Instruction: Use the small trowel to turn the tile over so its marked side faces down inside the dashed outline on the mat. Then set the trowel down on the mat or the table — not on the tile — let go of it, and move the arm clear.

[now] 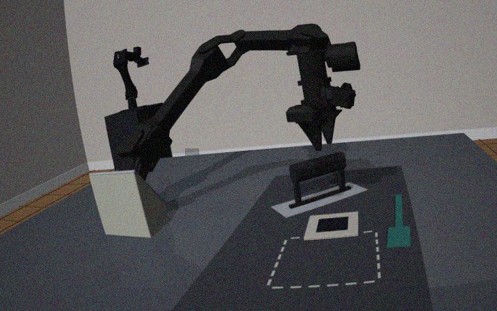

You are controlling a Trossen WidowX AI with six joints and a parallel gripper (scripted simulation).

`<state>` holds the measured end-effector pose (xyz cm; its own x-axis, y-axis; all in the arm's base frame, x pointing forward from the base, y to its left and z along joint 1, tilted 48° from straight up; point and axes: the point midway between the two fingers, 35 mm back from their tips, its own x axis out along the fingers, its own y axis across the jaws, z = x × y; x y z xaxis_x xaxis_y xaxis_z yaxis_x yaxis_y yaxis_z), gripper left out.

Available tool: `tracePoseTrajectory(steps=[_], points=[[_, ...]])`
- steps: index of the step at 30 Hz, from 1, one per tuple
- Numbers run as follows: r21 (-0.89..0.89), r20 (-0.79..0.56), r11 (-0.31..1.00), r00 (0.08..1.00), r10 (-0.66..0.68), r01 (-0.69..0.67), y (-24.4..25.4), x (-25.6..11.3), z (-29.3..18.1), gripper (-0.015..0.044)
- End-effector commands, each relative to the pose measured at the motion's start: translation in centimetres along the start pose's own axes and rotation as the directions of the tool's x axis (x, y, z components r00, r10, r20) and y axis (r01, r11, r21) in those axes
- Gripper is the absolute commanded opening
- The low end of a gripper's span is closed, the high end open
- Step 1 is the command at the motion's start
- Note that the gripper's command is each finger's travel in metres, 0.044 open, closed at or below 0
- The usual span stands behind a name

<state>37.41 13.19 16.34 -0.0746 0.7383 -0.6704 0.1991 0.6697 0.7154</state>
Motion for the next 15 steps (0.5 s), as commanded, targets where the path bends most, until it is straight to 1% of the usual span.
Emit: tracePoseTrajectory(steps=[1, 8, 15], points=[[-0.132, -0.006, 0.991, 1.0, -0.006, 0.005, -0.7, 0.0, 0.0, 0.027], [-0.367, -0.007, 0.93, 1.0, -0.006, 0.003, -1.7, -0.2, 0.1, 0.027], [-0.58, -0.008, 0.815, 1.0, -0.005, -0.001, -2.6, -0.4, 0.1, 0.027]])
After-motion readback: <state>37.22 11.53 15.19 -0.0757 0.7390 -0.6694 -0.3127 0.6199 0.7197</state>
